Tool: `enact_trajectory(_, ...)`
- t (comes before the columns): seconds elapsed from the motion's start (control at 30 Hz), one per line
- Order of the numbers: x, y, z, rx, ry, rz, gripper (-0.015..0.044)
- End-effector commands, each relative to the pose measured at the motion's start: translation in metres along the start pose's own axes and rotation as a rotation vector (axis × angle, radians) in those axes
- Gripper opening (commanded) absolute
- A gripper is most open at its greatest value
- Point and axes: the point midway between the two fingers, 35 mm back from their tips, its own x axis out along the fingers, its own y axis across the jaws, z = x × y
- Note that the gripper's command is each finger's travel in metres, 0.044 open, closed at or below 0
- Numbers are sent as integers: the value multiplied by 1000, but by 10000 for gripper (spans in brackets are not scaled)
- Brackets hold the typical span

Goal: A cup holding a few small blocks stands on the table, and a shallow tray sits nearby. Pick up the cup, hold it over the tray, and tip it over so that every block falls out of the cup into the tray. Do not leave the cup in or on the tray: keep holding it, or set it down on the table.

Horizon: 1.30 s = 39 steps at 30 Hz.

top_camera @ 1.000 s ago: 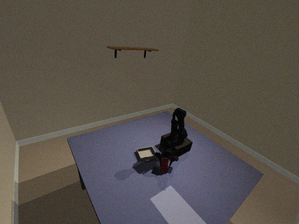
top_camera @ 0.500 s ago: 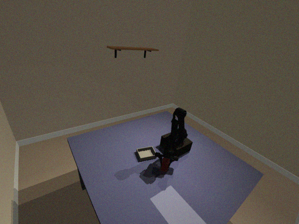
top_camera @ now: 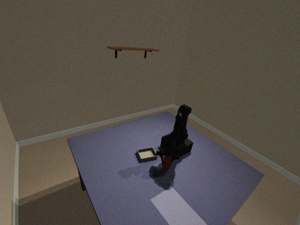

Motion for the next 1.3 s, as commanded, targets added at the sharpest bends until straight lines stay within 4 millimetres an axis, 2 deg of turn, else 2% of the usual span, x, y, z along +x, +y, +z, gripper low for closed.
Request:
enact_trajectory(0.0, -4, -1, 8, -3, -12, -6, 0)
enact_trajectory(0.47, -16, -3, 27, -4, -13, -6, 0)
enact_trajectory(0.63, -17, -4, 28, 0, -12, -11, 0)
enact_trajectory(0.93, -29, -66, 23, 173, 7, -251, 0)
enact_trajectory(1.27, -60, -136, 9, 386, 8, -542, 0)
